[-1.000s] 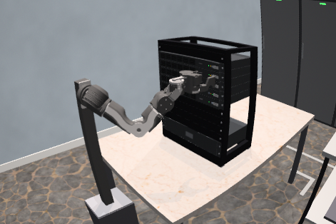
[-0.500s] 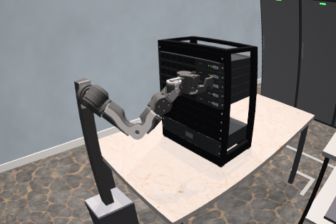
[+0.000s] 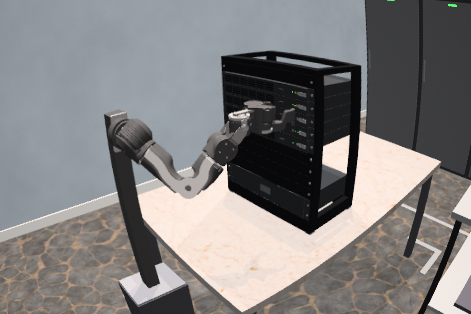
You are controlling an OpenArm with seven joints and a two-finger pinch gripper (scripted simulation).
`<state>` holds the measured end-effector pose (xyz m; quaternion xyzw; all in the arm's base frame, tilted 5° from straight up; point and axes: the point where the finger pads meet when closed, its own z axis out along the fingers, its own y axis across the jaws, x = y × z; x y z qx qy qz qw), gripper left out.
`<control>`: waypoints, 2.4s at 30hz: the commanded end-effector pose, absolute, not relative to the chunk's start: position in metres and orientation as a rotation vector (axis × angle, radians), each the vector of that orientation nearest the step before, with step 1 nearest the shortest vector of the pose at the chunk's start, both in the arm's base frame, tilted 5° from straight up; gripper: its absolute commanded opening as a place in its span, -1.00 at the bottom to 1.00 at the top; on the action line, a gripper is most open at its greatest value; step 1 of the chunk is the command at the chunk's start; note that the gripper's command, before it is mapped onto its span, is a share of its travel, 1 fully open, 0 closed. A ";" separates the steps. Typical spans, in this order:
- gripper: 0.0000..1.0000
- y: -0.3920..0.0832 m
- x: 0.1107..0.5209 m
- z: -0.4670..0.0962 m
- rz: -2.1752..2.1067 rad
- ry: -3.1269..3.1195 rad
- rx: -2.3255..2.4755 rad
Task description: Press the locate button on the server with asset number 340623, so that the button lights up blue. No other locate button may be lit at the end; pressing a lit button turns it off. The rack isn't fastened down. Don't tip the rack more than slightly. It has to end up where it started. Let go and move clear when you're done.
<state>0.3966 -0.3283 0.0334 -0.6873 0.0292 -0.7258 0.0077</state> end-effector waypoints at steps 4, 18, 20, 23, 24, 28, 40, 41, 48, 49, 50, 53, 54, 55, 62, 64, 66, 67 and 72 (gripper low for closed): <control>0.20 -0.330 0.387 0.036 -2.276 0.104 -2.143; 0.20 -0.329 0.363 0.034 -2.276 0.104 -2.143; 0.20 -0.328 0.360 0.034 -2.276 0.104 -2.143; 0.20 -0.328 0.356 0.034 -2.276 0.104 -2.143; 0.20 -0.328 0.355 0.034 -2.276 0.104 -2.143; 0.20 -0.328 0.352 0.034 -2.276 0.104 -2.143; 0.20 -0.331 0.351 0.032 -2.292 0.093 -2.168; 0.20 -0.332 0.350 0.031 -2.298 0.090 -2.176; 0.20 -0.344 0.346 0.029 -2.362 0.057 -2.264; 0.20 -0.344 0.346 0.029 -2.362 0.057 -2.264; 0.20 -0.344 0.346 0.029 -2.362 0.057 -2.264; 0.20 -0.350 0.343 0.028 -2.399 0.028 -2.315; 0.20 -0.352 0.342 0.028 -2.412 0.016 -2.334; 0.20 -0.354 0.341 0.028 -2.426 0.003 -2.353; 0.20 -0.366 0.334 0.030 -2.529 -0.143 -2.499; 0.20 -0.369 0.332 0.031 -2.559 -0.203 -2.542; 0.20 -0.370 0.331 0.032 -2.573 -0.237 -2.563; 0.20 -0.370 0.331 0.032 -2.573 -0.237 -2.563; 0.20 -0.372 0.328 0.036 -2.640 -0.443 -2.660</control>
